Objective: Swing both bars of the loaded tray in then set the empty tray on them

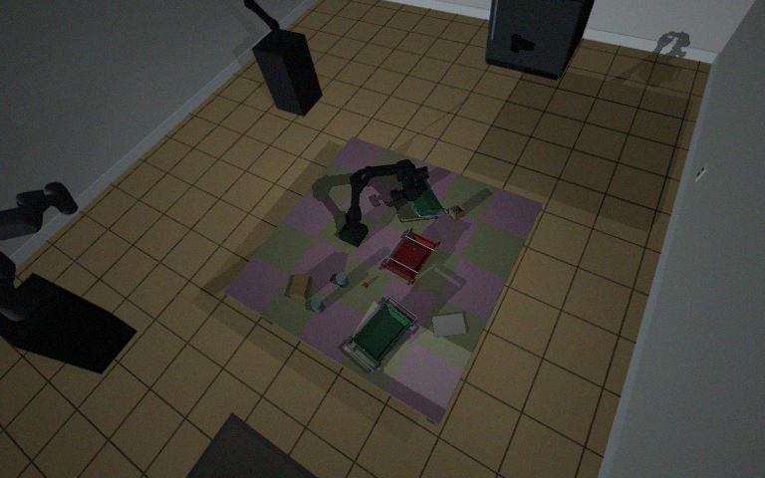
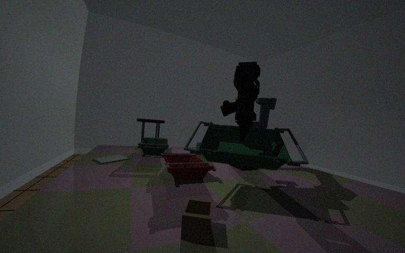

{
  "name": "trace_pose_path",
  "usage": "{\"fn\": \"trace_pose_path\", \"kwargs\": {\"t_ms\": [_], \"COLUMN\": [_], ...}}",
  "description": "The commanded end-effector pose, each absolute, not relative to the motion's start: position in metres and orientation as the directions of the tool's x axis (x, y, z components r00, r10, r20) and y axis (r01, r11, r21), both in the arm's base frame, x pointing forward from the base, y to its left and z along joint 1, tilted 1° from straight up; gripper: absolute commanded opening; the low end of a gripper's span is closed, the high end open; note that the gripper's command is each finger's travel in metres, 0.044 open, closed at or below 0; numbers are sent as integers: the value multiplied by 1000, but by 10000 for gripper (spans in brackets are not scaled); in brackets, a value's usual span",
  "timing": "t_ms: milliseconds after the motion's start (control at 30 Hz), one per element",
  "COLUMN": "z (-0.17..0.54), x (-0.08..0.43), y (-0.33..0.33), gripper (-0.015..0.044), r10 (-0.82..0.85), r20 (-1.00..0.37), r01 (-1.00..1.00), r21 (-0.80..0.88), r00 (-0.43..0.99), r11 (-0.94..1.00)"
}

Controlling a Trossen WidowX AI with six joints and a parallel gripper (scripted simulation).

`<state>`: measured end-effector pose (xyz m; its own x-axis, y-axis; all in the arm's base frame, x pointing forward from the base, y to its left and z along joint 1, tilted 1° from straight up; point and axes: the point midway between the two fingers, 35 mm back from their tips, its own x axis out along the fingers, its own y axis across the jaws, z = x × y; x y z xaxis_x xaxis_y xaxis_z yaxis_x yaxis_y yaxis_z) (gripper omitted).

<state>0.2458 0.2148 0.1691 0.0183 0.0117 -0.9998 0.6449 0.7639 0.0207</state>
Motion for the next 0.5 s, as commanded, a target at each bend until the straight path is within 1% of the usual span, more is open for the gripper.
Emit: {"fn": "trace_pose_path", "kwargs": {"t_ms": [0, 467], "z": [173, 173], "x": [257, 287], "y": [205, 159], "gripper": [0, 0], "r10": [24, 20], "r20": [-999, -999], "r01": [693, 829], "r21": [36, 36], "r00": [27, 30], "r11": [720, 559]}}
